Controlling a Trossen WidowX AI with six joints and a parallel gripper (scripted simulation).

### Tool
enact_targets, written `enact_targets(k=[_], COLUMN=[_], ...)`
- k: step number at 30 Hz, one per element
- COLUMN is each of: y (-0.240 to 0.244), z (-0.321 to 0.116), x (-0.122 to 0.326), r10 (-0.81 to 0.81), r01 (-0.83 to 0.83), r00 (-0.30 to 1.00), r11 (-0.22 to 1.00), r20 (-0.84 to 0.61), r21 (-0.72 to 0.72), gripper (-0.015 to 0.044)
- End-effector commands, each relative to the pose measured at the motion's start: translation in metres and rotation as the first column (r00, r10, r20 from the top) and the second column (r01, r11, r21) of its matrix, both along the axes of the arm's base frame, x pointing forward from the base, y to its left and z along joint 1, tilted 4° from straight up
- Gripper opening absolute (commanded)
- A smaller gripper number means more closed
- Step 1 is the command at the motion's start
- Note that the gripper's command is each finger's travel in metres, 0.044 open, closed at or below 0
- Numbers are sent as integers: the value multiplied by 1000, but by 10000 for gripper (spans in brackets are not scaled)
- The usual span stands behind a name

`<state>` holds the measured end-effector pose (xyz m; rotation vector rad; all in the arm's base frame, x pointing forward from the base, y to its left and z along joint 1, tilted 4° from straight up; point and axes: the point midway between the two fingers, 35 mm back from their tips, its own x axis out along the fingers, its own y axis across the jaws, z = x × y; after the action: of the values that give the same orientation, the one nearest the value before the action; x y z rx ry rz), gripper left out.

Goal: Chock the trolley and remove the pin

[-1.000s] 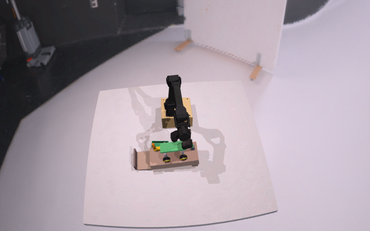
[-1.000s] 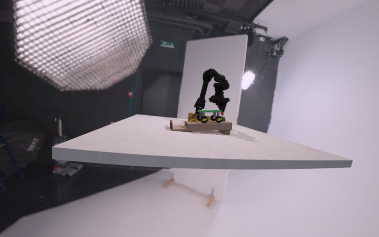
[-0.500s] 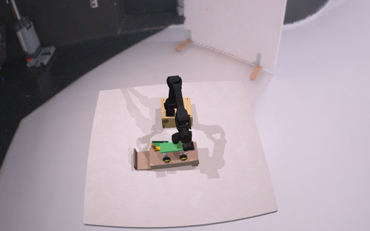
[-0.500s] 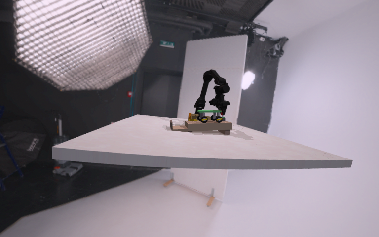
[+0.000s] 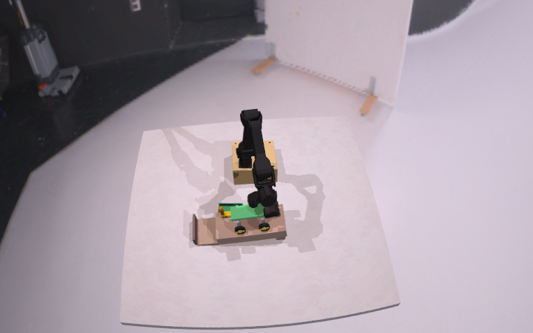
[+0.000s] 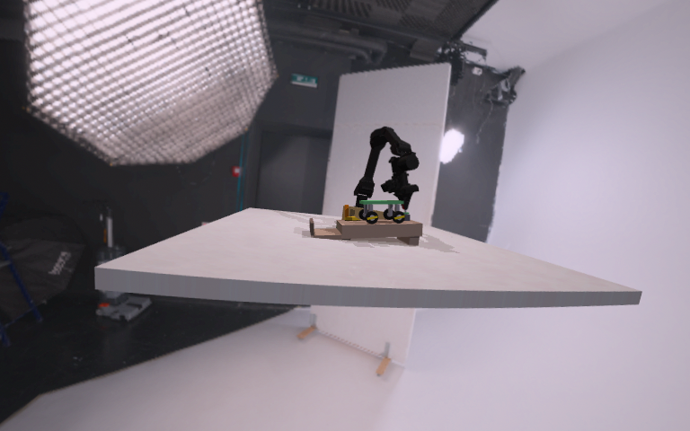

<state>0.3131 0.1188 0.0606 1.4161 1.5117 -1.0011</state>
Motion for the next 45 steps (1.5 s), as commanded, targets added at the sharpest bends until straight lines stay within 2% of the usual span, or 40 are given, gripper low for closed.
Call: enact_targets(k=[1,2,45], y=[0,0,-9], z=[0,0,40], x=[1,0,1], r10=[0,0,-2], r01=[0,0,2], r00=[1000,1000,1000], r11=[1000,1000,1000], r20=[2,2,-4], r21=[0,0,1], gripper=[25,0,0])
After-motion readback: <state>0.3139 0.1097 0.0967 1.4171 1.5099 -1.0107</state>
